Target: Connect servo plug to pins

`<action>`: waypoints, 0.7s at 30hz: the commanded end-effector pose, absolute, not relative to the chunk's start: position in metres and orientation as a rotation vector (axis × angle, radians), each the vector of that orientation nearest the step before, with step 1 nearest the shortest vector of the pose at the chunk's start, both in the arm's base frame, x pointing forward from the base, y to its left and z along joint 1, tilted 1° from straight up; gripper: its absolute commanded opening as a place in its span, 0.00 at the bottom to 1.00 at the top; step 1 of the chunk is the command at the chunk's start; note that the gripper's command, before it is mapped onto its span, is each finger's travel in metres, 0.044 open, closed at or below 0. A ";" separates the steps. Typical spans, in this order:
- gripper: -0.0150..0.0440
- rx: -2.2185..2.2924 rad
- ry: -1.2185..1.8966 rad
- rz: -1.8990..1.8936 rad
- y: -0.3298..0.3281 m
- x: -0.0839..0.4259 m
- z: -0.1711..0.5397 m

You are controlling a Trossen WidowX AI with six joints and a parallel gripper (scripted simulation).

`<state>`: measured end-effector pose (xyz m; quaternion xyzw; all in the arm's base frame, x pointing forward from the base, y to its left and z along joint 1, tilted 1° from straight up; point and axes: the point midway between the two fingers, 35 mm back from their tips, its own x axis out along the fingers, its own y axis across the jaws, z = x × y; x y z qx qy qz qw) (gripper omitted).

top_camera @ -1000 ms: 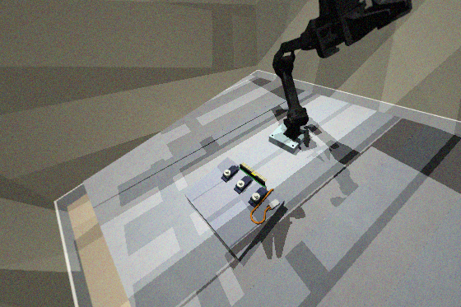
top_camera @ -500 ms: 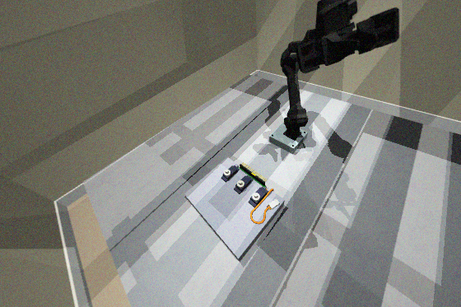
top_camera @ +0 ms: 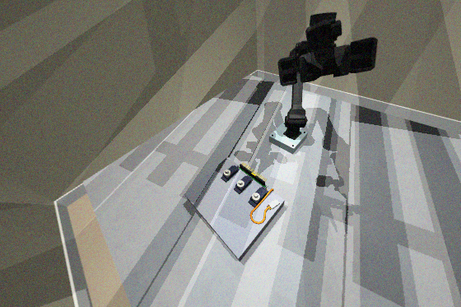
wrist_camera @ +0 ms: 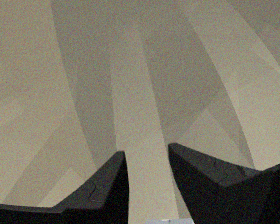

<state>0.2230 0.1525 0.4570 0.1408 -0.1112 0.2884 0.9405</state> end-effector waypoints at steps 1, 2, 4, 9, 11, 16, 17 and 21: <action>0.45 0.256 -0.219 0.547 0.146 0.234 0.447; 0.45 0.252 -0.217 0.536 0.144 0.236 0.445; 0.45 0.239 -0.213 0.512 0.139 0.242 0.440; 0.45 0.209 -0.201 0.448 0.126 0.255 0.428; 0.45 0.196 -0.197 0.423 0.121 0.260 0.423; 0.45 0.163 -0.183 0.362 0.107 0.272 0.410; 0.45 0.157 -0.180 0.350 0.104 0.274 0.407; 0.45 0.133 -0.167 0.301 0.091 0.282 0.397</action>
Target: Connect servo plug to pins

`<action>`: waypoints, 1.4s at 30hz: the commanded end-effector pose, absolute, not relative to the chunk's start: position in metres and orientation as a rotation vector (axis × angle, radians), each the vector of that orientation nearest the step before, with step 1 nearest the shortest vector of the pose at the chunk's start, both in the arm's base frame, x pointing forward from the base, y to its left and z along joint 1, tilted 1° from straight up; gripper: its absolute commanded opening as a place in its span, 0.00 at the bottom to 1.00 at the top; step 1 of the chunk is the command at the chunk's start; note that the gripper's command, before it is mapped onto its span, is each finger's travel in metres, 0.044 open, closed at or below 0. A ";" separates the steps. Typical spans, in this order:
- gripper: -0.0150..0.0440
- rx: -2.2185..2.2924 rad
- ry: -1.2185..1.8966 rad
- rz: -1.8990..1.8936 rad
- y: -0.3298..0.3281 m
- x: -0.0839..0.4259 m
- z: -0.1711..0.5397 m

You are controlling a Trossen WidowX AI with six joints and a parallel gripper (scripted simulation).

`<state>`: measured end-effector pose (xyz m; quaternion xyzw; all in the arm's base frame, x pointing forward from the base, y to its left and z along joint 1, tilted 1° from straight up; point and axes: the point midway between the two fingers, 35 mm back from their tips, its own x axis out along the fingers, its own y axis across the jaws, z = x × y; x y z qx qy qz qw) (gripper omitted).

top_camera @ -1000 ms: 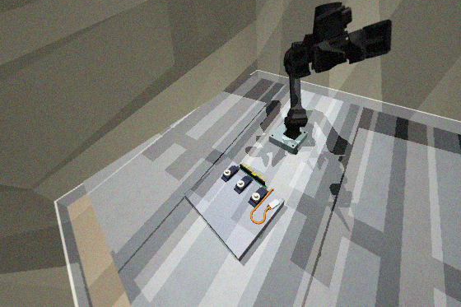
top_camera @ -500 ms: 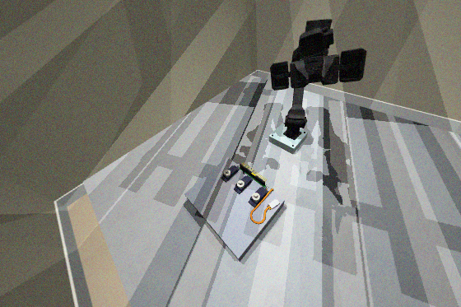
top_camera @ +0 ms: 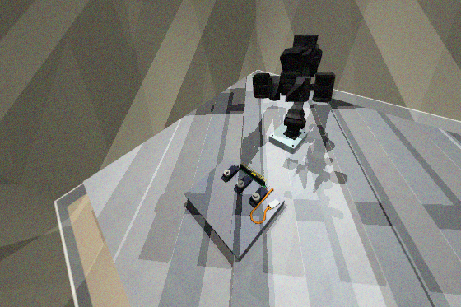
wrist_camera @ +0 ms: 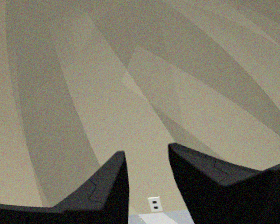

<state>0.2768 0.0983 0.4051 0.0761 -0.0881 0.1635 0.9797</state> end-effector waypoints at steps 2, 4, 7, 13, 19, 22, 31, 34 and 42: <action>0.45 0.121 -0.161 0.277 0.085 0.286 0.392; 0.45 0.109 -0.155 0.253 0.078 0.290 0.387; 0.45 0.092 -0.144 0.217 0.068 0.295 0.379; 0.45 0.059 -0.120 0.144 0.046 0.304 0.363; 0.45 0.029 -0.095 0.072 0.023 0.310 0.346; 0.45 0.014 -0.081 0.036 0.012 0.312 0.338; 0.45 -0.155 0.026 0.038 0.012 0.329 0.320; 0.45 -0.236 0.074 0.058 0.016 0.336 0.313; 0.45 -0.454 0.193 0.128 0.029 0.353 0.294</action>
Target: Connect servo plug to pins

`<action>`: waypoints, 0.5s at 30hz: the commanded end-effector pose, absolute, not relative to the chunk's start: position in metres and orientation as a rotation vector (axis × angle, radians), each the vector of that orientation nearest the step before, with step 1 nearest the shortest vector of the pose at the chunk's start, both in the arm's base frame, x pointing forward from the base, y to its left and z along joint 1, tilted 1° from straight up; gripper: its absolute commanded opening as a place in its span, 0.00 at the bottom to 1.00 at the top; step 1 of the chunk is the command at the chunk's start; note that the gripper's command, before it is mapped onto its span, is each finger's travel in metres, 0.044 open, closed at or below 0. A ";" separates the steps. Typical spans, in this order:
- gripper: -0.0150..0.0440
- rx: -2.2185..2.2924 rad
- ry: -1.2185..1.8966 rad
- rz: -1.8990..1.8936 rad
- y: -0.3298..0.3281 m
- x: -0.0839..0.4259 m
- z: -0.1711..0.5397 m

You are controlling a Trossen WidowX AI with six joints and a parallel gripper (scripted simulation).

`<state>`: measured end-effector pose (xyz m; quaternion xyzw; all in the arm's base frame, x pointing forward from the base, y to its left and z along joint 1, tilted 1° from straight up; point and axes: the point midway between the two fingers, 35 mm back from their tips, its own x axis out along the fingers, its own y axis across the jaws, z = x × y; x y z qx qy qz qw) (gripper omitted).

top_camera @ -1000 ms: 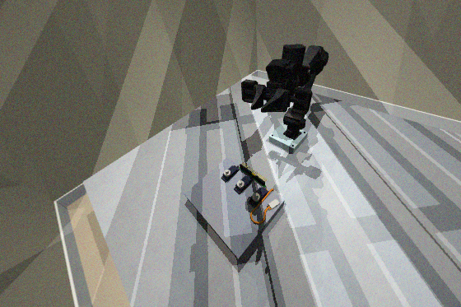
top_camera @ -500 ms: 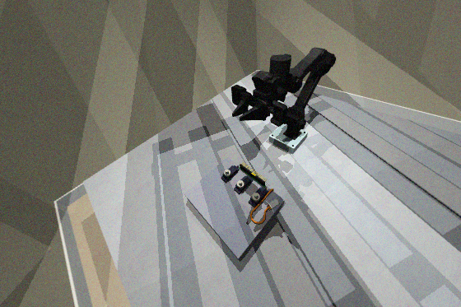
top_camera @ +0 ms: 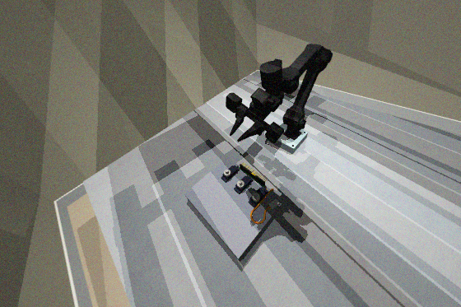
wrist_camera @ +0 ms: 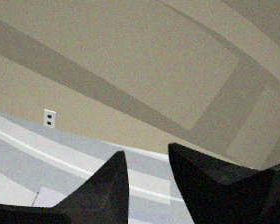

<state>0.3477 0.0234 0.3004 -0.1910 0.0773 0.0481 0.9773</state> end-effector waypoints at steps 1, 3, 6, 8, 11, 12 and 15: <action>0.45 -0.481 0.207 0.139 0.030 0.354 0.291; 0.45 -0.536 0.235 0.161 0.033 0.358 0.286; 0.45 -0.617 0.275 0.198 0.038 0.363 0.278; 0.45 -0.672 0.300 0.225 0.042 0.366 0.273; 0.45 -0.753 0.336 0.268 0.047 0.370 0.265; 0.45 -0.780 0.348 0.283 0.048 0.372 0.262; 0.45 -0.861 0.381 0.331 0.053 0.375 0.254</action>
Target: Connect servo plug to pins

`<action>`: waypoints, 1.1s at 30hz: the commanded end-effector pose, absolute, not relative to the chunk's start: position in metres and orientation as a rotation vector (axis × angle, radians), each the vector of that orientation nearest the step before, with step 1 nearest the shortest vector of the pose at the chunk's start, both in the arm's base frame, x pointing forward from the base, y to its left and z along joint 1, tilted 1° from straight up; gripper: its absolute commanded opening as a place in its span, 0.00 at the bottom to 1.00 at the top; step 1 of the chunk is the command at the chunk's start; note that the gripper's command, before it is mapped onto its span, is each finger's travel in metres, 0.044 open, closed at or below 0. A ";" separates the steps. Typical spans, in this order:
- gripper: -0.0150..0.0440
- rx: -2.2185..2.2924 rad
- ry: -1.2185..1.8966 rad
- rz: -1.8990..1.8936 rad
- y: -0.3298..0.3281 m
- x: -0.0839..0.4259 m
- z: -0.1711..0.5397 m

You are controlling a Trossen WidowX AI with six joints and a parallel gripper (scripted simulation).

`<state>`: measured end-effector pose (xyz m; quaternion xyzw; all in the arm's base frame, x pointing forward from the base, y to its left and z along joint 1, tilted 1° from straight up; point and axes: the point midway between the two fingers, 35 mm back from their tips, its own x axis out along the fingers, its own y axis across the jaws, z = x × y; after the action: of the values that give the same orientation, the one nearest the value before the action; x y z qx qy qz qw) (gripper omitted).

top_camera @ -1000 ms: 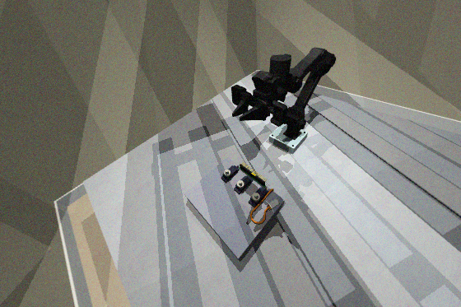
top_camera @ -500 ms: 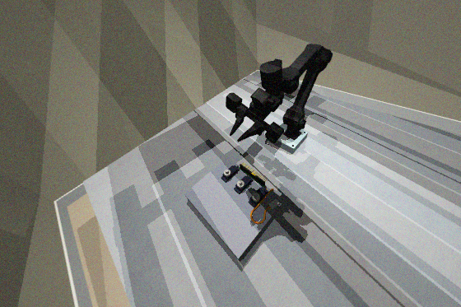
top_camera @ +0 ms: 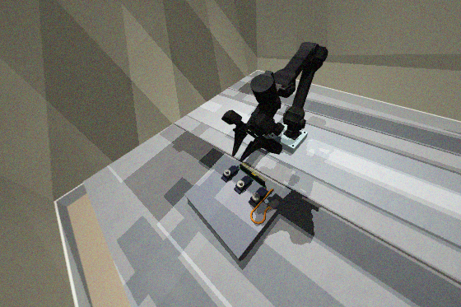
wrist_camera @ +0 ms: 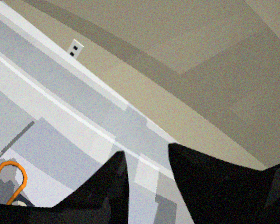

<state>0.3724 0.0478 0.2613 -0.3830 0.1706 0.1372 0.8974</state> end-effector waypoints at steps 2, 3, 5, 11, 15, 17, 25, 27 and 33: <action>0.45 -0.915 0.402 0.365 0.057 0.377 0.248; 0.45 -0.941 0.412 0.382 0.058 0.378 0.246; 0.45 -0.994 0.431 0.418 0.062 0.380 0.240; 0.45 -1.151 0.480 0.536 0.072 0.385 0.223; 0.45 -1.253 0.506 0.622 0.079 0.386 0.212; 0.45 -1.304 0.516 0.667 0.082 0.387 0.206; 0.45 -1.497 0.543 0.863 0.096 0.388 0.184; 0.45 -1.543 0.546 0.915 0.099 0.388 0.179; 0.45 -1.675 0.542 1.081 0.108 0.386 0.163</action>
<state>0.3871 0.1031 0.1700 -0.6845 0.2313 0.4235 0.5464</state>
